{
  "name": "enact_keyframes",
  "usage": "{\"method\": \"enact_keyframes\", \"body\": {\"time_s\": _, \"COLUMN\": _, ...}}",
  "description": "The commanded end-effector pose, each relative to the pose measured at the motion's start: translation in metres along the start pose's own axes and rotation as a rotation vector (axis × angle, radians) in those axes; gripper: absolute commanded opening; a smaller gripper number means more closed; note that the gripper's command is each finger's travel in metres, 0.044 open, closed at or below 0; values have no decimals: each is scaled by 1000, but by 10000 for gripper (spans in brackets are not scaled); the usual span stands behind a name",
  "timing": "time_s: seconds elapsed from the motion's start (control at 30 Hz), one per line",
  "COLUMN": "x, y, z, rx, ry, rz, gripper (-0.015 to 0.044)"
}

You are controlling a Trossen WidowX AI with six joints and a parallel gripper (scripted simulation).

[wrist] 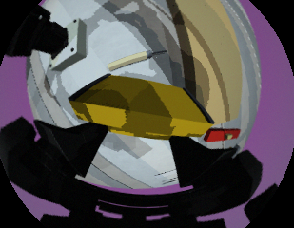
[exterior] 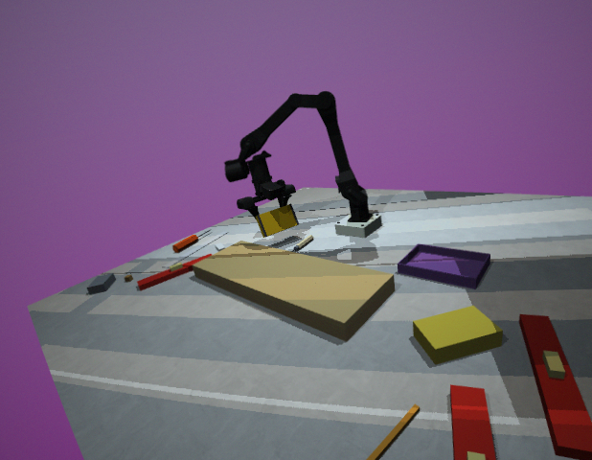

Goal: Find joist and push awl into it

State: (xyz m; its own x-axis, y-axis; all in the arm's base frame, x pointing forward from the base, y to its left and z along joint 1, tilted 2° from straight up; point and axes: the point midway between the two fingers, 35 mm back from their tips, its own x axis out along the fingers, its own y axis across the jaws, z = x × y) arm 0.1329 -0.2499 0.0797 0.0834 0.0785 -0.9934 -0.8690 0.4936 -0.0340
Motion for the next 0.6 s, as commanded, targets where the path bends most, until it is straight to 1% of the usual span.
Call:
{"method": "enact_keyframes", "body": {"time_s": 0.0, "x": -12, "y": -2, "z": 0, "rx": -4, "ry": 11, "rz": -15, "gripper": 0}}
{"method": "enact_keyframes", "body": {"time_s": 0.23, "x": -13, "y": -2, "z": 0, "rx": -4, "ry": 19, "rz": -14, "gripper": 0}}
{"method": "enact_keyframes", "body": {"time_s": 0.57, "x": -10, "y": -1, "z": 3, "rx": -2, "ry": 90, "rz": -6, "gripper": 0}}
